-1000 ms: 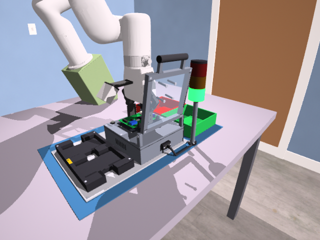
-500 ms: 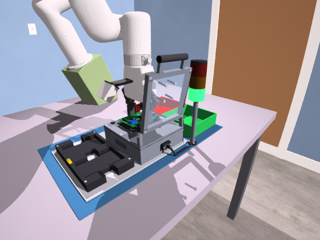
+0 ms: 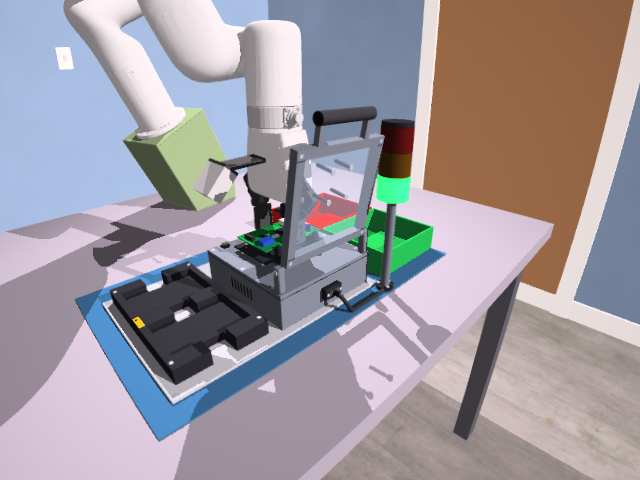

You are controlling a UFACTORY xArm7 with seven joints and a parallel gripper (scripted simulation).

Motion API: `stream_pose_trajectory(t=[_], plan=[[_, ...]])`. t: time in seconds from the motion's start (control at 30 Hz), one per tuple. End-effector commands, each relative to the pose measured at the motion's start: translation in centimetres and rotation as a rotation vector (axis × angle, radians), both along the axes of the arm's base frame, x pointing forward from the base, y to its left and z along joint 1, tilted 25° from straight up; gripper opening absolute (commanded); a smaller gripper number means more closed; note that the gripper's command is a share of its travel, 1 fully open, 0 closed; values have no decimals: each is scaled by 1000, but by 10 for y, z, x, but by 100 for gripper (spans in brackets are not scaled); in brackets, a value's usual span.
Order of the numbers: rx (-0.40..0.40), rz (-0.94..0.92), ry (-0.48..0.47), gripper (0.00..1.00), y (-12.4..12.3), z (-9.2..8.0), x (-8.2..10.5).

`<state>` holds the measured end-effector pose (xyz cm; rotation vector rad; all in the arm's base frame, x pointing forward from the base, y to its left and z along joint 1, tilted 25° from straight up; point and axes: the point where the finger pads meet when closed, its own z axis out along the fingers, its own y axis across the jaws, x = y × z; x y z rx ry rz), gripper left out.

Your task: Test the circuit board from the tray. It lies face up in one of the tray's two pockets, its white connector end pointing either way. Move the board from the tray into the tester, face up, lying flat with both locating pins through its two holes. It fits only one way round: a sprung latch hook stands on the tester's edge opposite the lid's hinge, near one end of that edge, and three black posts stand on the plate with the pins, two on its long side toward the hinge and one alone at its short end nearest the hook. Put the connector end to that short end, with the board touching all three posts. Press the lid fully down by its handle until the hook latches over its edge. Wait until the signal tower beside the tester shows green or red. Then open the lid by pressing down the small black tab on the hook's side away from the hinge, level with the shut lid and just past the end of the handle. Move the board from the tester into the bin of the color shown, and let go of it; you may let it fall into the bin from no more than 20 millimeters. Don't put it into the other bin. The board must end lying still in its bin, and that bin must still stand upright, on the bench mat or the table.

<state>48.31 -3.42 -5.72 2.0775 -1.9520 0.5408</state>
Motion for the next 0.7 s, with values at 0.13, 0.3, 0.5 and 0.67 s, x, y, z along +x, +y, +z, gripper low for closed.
stream_pose_trajectory(t=[0.13, 0.3, 0.5, 0.67], plan=[[1, 2, -3, 79, 2, 3, 1], [1, 2, -3, 79, 3, 4, 1], [1, 2, -3, 79, 3, 5, 1], [1, 2, -3, 79, 4, 6, 1]])
